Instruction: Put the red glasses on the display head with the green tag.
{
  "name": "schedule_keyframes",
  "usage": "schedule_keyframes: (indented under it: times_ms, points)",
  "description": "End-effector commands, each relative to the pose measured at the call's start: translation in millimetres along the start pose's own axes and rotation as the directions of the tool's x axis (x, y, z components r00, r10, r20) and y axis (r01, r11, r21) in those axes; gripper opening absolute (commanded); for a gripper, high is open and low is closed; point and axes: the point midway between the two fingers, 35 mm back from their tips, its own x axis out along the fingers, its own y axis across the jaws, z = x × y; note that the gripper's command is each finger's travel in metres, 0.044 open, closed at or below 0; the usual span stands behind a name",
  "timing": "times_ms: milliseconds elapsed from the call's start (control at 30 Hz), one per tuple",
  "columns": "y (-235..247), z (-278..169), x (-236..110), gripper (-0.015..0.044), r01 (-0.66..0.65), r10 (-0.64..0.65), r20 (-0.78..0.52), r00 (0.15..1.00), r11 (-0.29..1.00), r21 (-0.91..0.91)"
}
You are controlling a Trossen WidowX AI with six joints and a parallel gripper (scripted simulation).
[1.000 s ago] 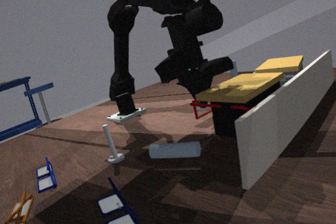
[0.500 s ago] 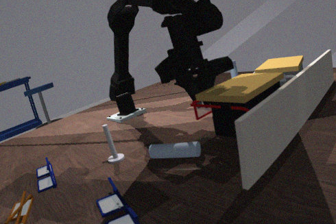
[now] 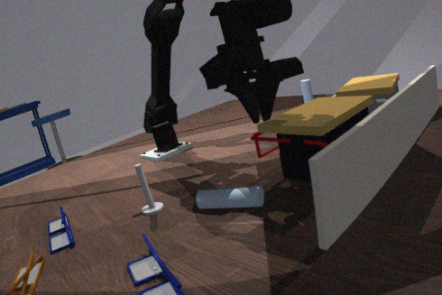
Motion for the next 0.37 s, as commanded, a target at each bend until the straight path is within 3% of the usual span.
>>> schedule_keyframes:
  times_ms: [0, 333]
  points:
    - [-15.9, -0.1, -3.2, 0.0107, 0.011, -0.011, 0.001, 1.000, 1.000, 0.004]
    - [-49.5, -0.3, -14.8, 0.0107, 0.013, -0.013, 0.001, 1.000, 1.000, 0.004]
